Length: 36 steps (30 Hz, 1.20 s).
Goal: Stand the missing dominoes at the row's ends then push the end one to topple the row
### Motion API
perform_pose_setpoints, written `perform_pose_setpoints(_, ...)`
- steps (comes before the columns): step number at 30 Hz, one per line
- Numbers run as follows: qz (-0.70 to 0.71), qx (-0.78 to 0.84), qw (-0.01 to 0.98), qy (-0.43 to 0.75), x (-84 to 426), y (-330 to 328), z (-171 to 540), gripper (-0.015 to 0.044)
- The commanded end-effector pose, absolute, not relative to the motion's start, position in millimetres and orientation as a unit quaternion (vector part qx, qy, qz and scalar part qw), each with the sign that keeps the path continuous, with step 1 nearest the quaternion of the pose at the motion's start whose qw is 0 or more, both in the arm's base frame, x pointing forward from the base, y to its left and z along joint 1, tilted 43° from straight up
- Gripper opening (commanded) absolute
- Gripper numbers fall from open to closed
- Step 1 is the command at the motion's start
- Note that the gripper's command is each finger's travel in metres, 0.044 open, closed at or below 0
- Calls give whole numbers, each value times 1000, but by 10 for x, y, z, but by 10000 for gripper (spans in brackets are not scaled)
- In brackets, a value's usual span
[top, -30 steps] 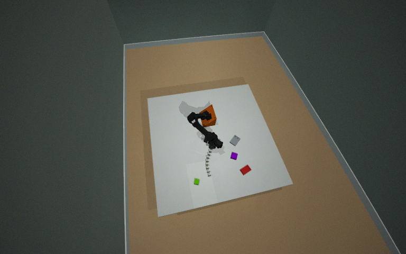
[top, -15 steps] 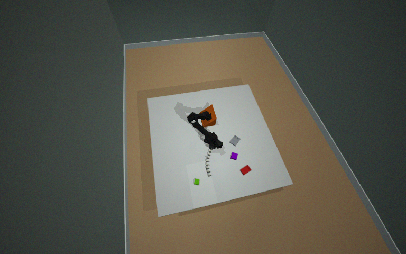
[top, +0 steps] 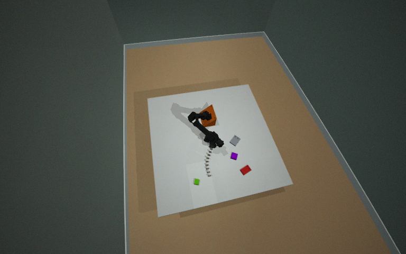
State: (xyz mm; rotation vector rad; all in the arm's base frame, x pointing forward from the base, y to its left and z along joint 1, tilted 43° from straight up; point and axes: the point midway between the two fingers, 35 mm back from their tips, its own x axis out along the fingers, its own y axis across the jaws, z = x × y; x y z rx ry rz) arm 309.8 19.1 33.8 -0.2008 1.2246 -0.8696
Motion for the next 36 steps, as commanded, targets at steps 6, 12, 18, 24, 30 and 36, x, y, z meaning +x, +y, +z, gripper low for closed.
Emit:
perform_pose_setpoints(6,-387,-83,736,549,2995,870,1068,440)
perform_pose_setpoints(12,-350,-132,729,573,2979,847,1013,361)
perform_pose_setpoints(18,-178,-330,664,647,2899,747,790,204)
perform_pose_setpoints(24,7,-501,547,671,2796,635,576,46)
perform_pose_setpoints(30,113,-582,459,661,2727,567,458,0)
perform_pose_setpoints(36,113,-582,459,661,2727,567,458,0)
